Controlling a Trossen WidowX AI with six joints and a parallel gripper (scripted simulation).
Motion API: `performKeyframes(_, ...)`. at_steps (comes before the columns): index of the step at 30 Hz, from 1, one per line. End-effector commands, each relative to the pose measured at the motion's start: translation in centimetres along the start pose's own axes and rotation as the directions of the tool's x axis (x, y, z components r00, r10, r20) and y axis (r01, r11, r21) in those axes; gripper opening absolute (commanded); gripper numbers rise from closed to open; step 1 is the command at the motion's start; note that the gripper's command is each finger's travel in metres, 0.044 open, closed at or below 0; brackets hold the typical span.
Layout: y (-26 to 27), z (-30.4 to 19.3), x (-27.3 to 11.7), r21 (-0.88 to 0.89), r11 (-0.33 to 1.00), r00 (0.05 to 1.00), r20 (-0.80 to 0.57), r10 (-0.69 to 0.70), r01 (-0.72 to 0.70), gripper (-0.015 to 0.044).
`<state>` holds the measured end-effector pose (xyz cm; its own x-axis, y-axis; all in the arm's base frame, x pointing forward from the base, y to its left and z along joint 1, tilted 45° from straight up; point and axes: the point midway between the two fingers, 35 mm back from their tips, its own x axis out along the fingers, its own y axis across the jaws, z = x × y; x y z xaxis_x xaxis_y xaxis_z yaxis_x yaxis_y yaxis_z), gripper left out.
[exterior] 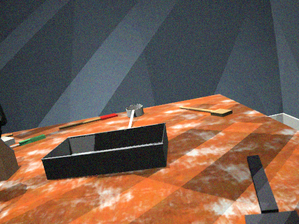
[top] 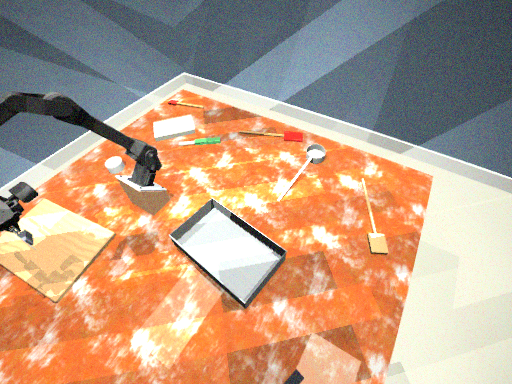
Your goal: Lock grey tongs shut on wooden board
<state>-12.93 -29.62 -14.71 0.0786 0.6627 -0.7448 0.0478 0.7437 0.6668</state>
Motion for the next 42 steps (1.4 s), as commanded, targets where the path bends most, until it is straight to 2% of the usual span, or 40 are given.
performKeyframes(1,0.8,-2.7,0.3,0.063,0.998,1.0,-0.006,0.005,-0.004,-0.015)
performKeyframes(7,2.3,-6.5,1.3,0.147,0.989,1.0,-0.006,0.025,-0.023,-0.015)
performKeyframes(14,2.5,-6.9,1.5,0.157,0.987,0.999,-0.013,0.031,-0.029,-0.015)
performKeyframes(18,2.6,-6.6,2.0,0.167,0.984,0.992,-0.1,0.08,-0.063,-0.015)
performKeyframes(23,2.8,-6.1,2.9,0.192,0.975,0.941,-0.295,0.164,-0.11,-0.015)
performKeyframes(31,2.8,-5.3,3.2,0.218,0.969,0.761,-0.607,0.229,-0.117,-0.015)
performKeyframes(42,1.9,-3.4,2.0,0.15,0.988,0.37,-0.917,0.15,-0.031,-0.015)
